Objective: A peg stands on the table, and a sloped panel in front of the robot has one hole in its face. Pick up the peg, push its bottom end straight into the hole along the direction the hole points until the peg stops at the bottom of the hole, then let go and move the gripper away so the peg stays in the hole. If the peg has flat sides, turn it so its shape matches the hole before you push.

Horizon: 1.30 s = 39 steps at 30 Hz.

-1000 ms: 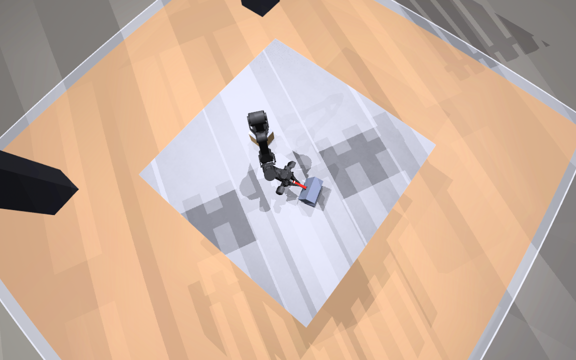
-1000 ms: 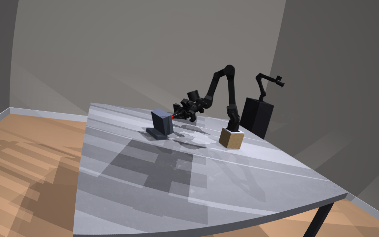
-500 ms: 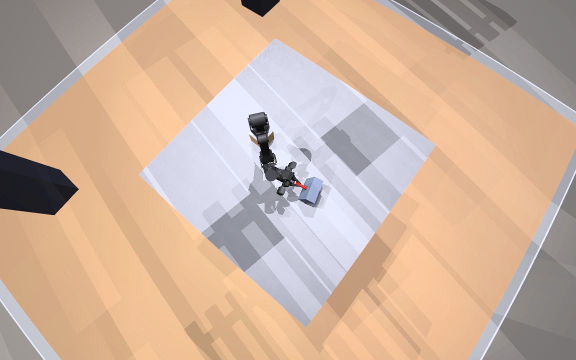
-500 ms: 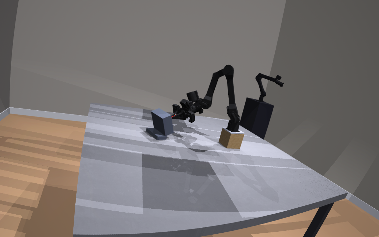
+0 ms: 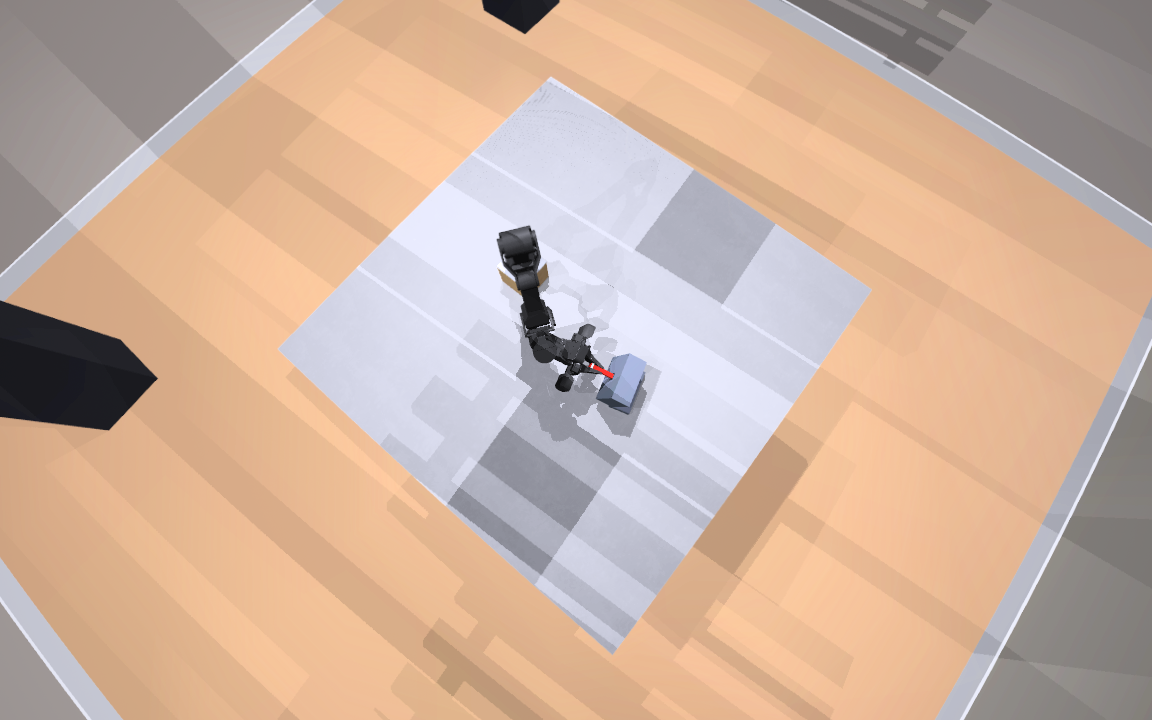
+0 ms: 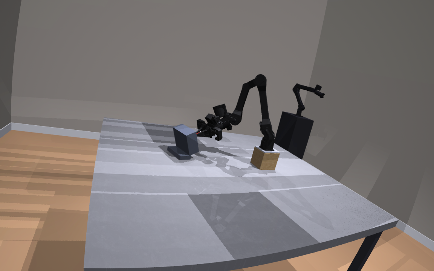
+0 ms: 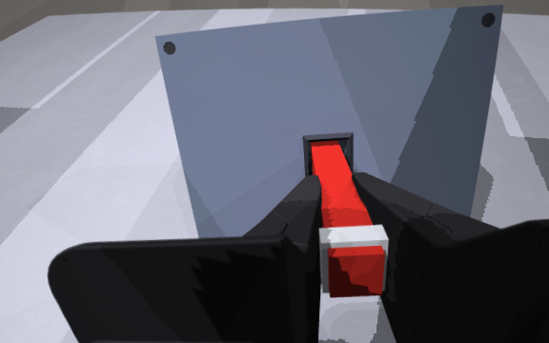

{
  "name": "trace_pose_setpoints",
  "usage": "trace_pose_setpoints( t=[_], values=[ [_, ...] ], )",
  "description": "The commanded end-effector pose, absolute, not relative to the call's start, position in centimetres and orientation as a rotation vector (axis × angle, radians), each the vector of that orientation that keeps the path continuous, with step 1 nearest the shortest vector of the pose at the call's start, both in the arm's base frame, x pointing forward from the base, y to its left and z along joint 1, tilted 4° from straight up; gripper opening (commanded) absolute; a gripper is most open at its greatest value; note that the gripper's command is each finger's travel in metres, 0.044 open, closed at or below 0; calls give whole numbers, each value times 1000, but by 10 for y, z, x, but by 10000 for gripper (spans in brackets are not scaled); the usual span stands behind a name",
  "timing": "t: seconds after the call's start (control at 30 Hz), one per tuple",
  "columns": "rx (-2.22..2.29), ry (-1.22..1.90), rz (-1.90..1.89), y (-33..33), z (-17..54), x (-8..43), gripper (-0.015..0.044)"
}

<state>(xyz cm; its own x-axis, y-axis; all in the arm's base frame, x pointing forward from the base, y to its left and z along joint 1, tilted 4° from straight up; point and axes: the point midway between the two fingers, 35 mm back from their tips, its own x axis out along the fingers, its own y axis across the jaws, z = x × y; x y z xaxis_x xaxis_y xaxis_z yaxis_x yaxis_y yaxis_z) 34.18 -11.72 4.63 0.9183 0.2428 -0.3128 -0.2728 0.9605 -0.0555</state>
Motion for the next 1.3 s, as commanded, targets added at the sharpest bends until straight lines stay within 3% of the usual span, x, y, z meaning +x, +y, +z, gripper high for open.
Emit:
trace_pose_setpoints(
  t=[0.0, 1.27],
  values=[
    [-98, 309, 261, -118, 46, 345, 0],
    [-98, 308, 261, -116, 43, 358, 0]
  ],
)
